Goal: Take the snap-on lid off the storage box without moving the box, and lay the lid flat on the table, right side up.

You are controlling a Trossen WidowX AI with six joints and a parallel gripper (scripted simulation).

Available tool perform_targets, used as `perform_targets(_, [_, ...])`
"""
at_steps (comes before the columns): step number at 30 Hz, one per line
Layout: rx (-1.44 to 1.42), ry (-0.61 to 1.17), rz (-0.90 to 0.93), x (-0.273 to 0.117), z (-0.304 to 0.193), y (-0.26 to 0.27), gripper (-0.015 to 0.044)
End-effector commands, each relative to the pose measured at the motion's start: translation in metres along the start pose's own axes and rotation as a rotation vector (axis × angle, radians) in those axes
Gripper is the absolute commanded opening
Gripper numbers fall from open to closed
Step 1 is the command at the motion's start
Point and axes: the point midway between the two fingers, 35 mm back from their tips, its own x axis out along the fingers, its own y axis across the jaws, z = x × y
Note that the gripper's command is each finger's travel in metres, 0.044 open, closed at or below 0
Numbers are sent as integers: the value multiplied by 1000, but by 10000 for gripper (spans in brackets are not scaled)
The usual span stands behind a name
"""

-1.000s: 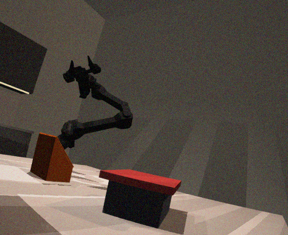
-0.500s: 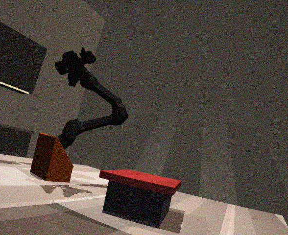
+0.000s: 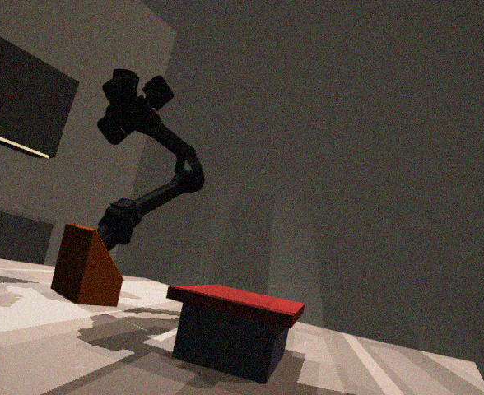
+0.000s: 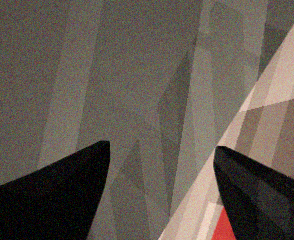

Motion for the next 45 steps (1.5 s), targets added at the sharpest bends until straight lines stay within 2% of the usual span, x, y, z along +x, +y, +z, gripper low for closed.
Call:
perform_targets(1, [77, 133, -56, 37, -23, -25, 235])
perform_targets(10, [217, 488, -268, 112, -115, -94, 235])
perform_targets(17, [288, 657, -405, 129, -171, -132, 235])
perform_targets(26, [290, 662, -411, 130, -173, -134, 235])
perform_targets(35, [292, 663, -410, 136, -201, -180, 235])
perform_targets(45, [292, 663, -410, 136, -202, -181, 235])
